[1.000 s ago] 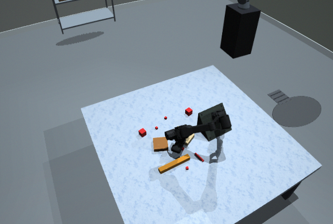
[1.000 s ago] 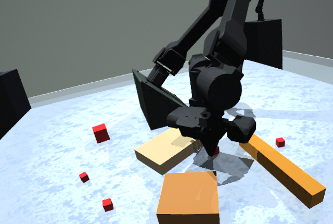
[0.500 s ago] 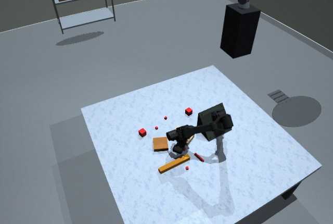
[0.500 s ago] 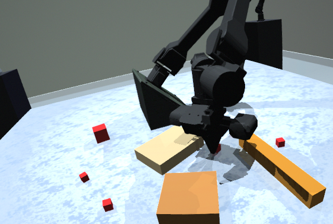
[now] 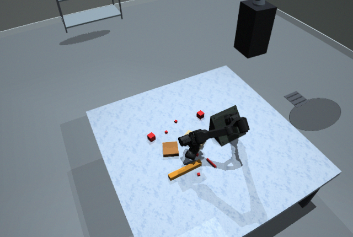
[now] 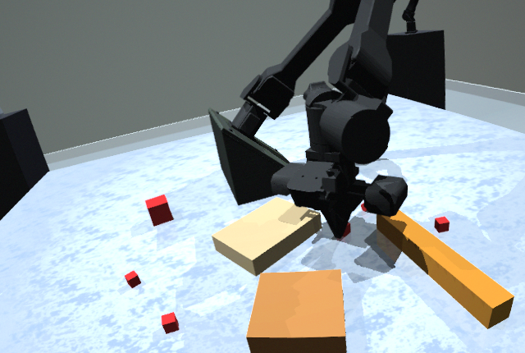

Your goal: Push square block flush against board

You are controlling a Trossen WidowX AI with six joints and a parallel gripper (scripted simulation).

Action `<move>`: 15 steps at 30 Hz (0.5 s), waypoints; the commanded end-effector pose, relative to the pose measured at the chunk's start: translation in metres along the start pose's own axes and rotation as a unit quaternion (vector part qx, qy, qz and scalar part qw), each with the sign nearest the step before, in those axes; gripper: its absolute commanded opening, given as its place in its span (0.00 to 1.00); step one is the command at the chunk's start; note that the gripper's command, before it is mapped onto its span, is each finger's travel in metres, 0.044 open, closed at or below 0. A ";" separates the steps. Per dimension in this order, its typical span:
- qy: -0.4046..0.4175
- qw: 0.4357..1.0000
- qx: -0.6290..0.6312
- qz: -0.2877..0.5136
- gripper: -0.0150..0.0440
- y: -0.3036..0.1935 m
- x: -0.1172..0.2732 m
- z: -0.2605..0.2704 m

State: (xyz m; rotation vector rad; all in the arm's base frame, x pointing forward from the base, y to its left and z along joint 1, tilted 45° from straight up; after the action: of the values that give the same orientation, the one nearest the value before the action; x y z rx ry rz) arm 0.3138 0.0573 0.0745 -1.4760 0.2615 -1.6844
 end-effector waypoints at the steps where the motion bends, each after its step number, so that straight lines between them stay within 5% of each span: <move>1: 0.002 1.000 0.000 0.002 0.25 -0.005 0.001 -0.001; 15: 0.002 1.000 0.000 0.003 0.25 -0.014 0.000 -0.005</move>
State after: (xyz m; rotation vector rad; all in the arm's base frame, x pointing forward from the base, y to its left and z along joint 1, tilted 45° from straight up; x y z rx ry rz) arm 0.3057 0.0619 0.0794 -1.4757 0.2626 -1.6836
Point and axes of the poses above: the point midway between the two fingers, 35 mm back from their tips, its own x axis back along the fingers, its own z axis across the jaws, y = z × x, the point moved 10 cm from there along x, back along the fingers, and after that the axes turned 15 degrees about -x, right-handed, at the moved point
